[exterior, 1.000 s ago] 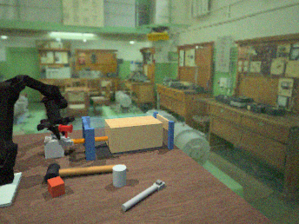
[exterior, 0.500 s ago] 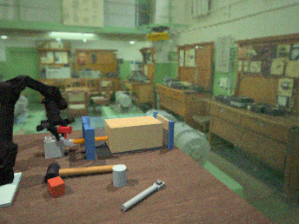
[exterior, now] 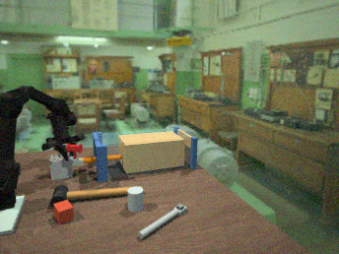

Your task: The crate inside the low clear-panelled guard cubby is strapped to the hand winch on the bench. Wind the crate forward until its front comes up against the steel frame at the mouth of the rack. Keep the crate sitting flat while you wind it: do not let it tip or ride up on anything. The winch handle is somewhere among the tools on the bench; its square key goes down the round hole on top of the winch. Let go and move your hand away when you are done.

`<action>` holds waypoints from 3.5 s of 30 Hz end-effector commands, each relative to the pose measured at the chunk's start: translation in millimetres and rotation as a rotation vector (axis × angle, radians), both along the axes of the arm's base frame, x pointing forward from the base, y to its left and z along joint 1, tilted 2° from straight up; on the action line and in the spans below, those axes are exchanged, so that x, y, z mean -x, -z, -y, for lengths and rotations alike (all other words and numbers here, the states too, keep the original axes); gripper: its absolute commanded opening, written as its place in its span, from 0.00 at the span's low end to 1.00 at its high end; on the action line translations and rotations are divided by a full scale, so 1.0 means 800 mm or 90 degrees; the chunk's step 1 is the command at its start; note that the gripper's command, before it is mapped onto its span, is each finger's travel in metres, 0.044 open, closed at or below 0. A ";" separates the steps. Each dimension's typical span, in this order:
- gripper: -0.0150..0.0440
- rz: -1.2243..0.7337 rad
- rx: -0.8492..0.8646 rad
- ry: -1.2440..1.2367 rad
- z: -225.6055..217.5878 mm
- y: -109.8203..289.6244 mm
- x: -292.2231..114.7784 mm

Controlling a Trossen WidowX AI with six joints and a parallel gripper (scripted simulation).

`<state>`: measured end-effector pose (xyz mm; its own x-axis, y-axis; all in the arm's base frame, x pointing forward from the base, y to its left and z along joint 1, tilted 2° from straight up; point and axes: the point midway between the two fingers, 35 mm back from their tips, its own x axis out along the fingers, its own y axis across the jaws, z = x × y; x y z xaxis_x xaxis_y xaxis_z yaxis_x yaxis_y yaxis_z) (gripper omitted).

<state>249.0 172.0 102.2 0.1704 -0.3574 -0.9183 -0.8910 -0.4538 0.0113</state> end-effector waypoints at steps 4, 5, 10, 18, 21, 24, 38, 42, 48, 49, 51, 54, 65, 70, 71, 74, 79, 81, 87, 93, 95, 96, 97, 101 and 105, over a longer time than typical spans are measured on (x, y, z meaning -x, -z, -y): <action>0.61 0.000 0.000 0.000 0.000 0.000 0.000; 0.65 0.000 0.000 0.000 0.000 0.000 0.000; 0.88 0.000 0.000 0.000 0.000 0.000 0.000; 1.00 -0.002 -0.019 -0.003 -0.003 -0.017 -0.002; 1.00 -0.006 -0.065 -0.011 -0.008 -0.060 -0.005; 1.00 -0.007 -0.121 -0.026 -0.008 -0.114 -0.002; 1.00 -0.005 -0.168 -0.041 -0.004 -0.159 0.006; 1.00 -0.005 -0.168 -0.041 -0.004 -0.159 0.006; 1.00 -0.005 -0.168 -0.041 -0.004 -0.159 0.006; 1.00 -0.005 -0.168 -0.041 -0.004 -0.159 0.006; 1.00 -0.005 -0.168 -0.041 -0.004 -0.159 0.006; 0.91 -0.002 -0.168 -0.038 -0.004 -0.159 0.005; 0.42 -0.002 -0.168 -0.038 -0.004 -0.159 0.005; 0.25 -0.002 -0.168 -0.038 -0.004 -0.159 0.005; 0.25 -0.002 -0.168 -0.038 -0.004 -0.159 0.005; 0.25 -0.002 -0.168 -0.038 -0.004 -0.159 0.005; 0.25 -0.002 -0.168 -0.038 -0.004 -0.159 0.005; 0.25 -0.002 -0.168 -0.038 -0.004 -0.159 0.005; 0.25 -0.002 -0.168 -0.038 -0.004 -0.159 0.005; 0.25 -0.002 -0.168 -0.038 -0.004 -0.159 0.005; 0.25 -0.002 -0.168 -0.038 -0.004 -0.159 0.005; 0.25 -0.002 -0.168 -0.038 -0.004 -0.159 0.005; 0.25 -0.002 -0.168 -0.038 -0.004 -0.159 0.005; 0.25 -0.002 -0.168 -0.038 -0.004 -0.159 0.005; 0.25 -0.002 -0.168 -0.038 -0.004 -0.159 0.005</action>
<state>244.7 174.9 229.1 0.1810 -0.0956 -0.9788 -0.8626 -0.4936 -0.1113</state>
